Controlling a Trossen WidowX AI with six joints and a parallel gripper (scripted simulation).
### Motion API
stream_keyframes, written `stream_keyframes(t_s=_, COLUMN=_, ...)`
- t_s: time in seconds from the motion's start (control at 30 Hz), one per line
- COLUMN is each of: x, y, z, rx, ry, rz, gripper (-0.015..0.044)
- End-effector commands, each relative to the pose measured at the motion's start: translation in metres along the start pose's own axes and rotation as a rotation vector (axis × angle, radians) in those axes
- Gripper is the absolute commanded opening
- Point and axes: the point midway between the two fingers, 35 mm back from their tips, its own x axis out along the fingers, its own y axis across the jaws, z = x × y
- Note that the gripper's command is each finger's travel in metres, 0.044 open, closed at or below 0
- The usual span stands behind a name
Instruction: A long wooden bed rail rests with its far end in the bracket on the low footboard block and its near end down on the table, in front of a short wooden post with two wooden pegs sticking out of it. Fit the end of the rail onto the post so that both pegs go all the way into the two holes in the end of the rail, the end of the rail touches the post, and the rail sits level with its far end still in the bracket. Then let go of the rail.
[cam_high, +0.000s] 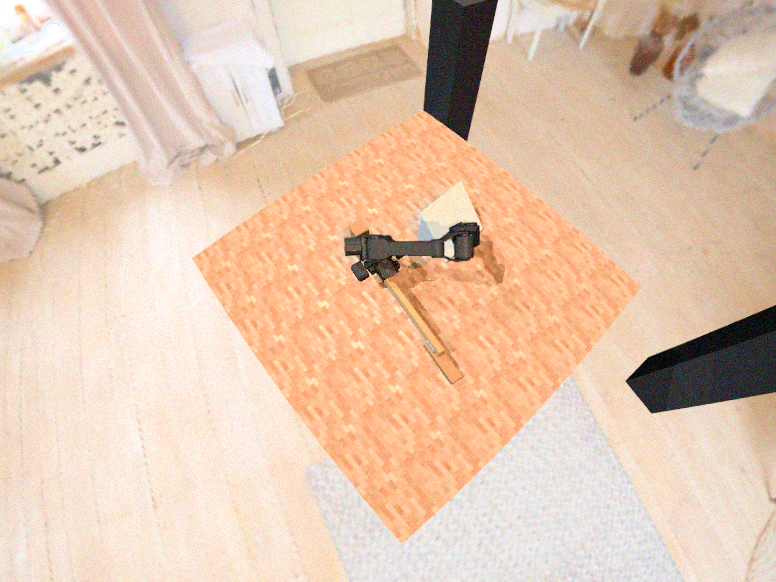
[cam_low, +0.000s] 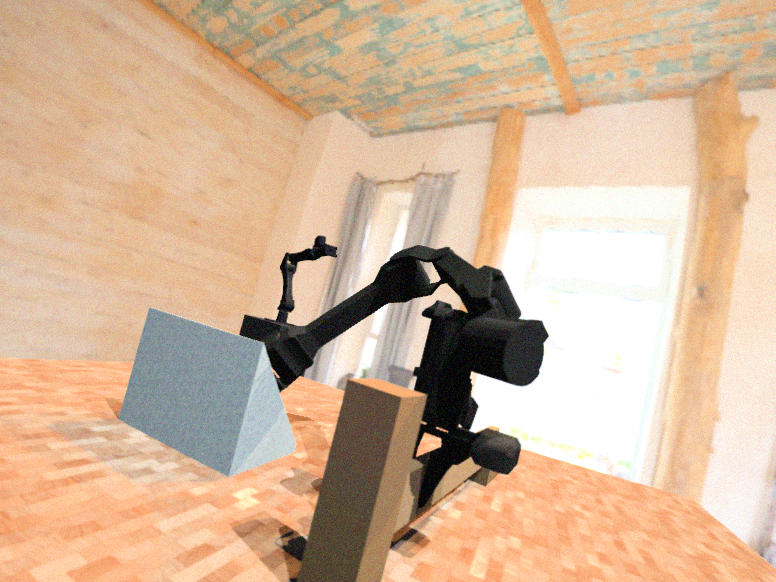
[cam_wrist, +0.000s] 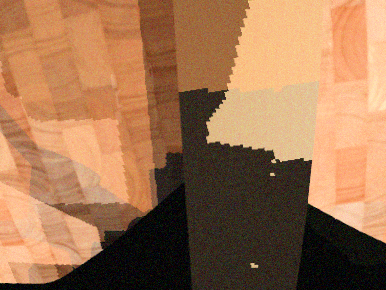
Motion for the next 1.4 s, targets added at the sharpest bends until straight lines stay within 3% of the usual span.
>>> stream_keyframes(t_s=0.0, x=-0.004, y=-0.002, z=-0.003, rx=-0.002, ry=0.004, rz=-0.009, gripper=0.0)
stream_keyframes(t_s=1.37, x=-0.004, y=-0.002, z=-0.015, rx=-0.002, ry=0.004, rz=-0.009, gripper=0.0)
